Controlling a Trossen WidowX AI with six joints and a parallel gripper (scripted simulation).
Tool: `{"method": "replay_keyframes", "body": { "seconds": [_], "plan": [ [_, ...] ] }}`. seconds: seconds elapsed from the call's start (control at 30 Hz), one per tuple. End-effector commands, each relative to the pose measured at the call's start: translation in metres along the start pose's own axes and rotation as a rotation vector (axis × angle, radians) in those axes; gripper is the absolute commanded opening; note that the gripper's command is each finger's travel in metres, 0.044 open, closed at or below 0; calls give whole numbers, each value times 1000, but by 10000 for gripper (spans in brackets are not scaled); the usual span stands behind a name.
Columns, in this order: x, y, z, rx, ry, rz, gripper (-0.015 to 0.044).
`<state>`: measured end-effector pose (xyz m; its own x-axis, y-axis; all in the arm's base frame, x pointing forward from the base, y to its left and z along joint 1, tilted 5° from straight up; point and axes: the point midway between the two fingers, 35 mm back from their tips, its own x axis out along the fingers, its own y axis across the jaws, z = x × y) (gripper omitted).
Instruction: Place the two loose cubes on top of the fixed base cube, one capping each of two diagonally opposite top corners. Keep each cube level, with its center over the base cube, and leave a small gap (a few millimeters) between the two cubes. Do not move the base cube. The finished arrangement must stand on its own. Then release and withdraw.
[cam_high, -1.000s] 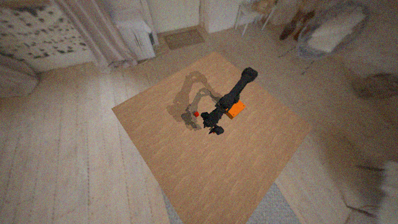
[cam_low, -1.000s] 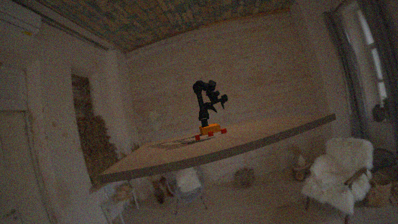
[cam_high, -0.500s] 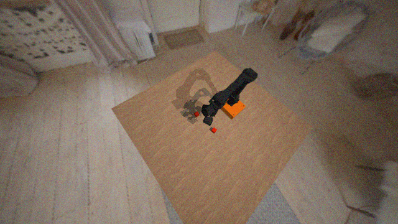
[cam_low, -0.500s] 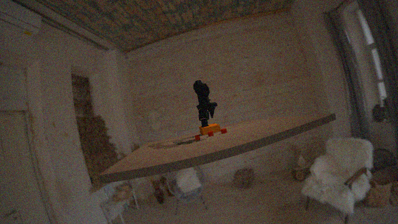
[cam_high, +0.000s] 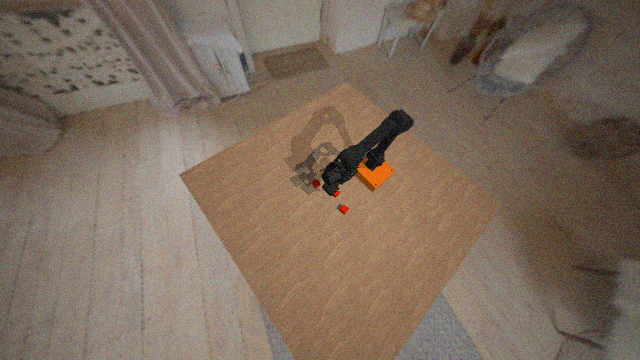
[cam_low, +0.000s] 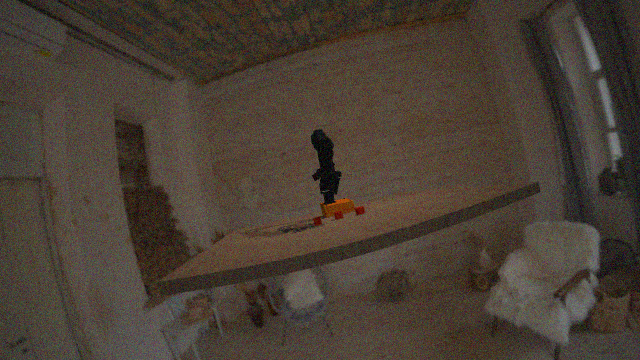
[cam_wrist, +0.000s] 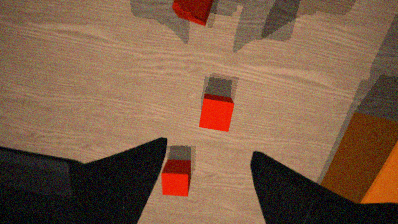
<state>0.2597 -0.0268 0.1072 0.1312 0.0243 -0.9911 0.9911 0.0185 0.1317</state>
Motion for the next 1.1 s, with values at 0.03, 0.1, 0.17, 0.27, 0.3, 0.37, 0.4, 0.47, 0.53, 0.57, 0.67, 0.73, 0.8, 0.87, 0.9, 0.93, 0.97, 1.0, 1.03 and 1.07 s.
{"method": "replay_keyframes", "body": {
  "seconds": [0.03,0.1,0.17,0.27,0.3,0.37,0.4,0.47,0.53,0.57,0.67,0.73,0.8,0.87,0.9,0.93,0.97,1.0,1.03,1.07],
  "plan": [
    [40,-5,0,8,1,-29,265],
    [51,-7,0,8,1,-29,265],
    [52,-7,0,8,1,-29,265],
    [56,-7,0,8,1,-29,265],
    [60,-7,0,8,1,-29,265],
    [67,-8,0,8,1,-29,265],
    [68,-8,0,8,1,-29,265],
    [68,-8,0,8,1,-29,265],
    [69,-8,0,8,1,-29,265],
    [70,-8,0,8,1,-29,265],
    [75,-8,0,8,1,-29,265],
    [78,-8,0,8,1,-29,265],
    [82,-8,0,8,1,-29,265],
    [85,-8,0,8,1,-29,265],
    [86,-8,0,8,2,-29,265],
    [88,-8,0,8,2,-29,265],
    [90,-8,0,8,2,-29,265],
    [91,-8,0,8,2,-29,265],
    [93,-8,0,8,2,-29,265],
    [95,-8,0,8,2,-29,265]
  ]
}}
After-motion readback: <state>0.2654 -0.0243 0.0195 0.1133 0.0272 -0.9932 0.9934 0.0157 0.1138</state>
